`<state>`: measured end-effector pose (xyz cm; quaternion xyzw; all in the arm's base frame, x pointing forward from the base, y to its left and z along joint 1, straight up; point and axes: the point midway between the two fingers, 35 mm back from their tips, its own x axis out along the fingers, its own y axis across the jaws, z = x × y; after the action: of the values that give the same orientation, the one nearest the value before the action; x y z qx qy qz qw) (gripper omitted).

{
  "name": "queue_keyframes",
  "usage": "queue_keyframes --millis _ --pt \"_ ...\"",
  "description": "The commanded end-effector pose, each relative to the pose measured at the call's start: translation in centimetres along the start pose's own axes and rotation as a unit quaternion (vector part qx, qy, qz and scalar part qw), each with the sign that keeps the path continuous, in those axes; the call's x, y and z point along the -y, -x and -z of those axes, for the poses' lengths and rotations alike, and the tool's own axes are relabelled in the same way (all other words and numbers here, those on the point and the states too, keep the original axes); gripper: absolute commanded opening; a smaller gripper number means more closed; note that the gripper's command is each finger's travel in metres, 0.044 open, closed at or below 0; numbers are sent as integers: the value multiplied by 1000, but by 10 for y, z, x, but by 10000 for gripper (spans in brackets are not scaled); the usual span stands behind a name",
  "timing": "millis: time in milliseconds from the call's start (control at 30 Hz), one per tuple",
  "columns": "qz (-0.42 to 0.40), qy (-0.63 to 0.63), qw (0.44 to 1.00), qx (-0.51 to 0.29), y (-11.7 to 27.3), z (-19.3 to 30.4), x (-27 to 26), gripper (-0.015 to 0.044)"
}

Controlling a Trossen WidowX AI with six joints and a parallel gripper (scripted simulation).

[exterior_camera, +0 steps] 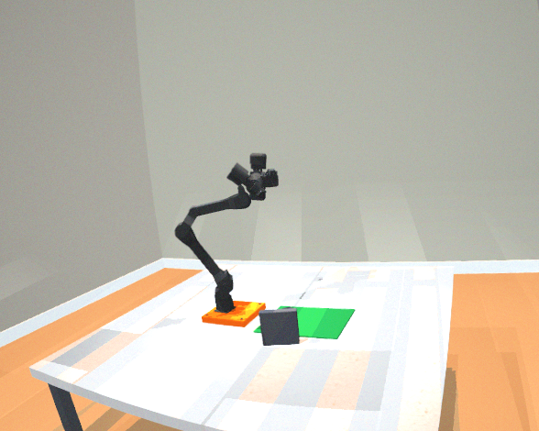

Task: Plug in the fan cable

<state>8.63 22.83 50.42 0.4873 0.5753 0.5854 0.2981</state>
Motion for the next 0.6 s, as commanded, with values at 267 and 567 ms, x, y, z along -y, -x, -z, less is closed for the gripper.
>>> queue_keyframes --millis 267,567 --pt "53 263 940 210 27 -120 31 210" --pt "157 367 876 271 51 -164 61 210"
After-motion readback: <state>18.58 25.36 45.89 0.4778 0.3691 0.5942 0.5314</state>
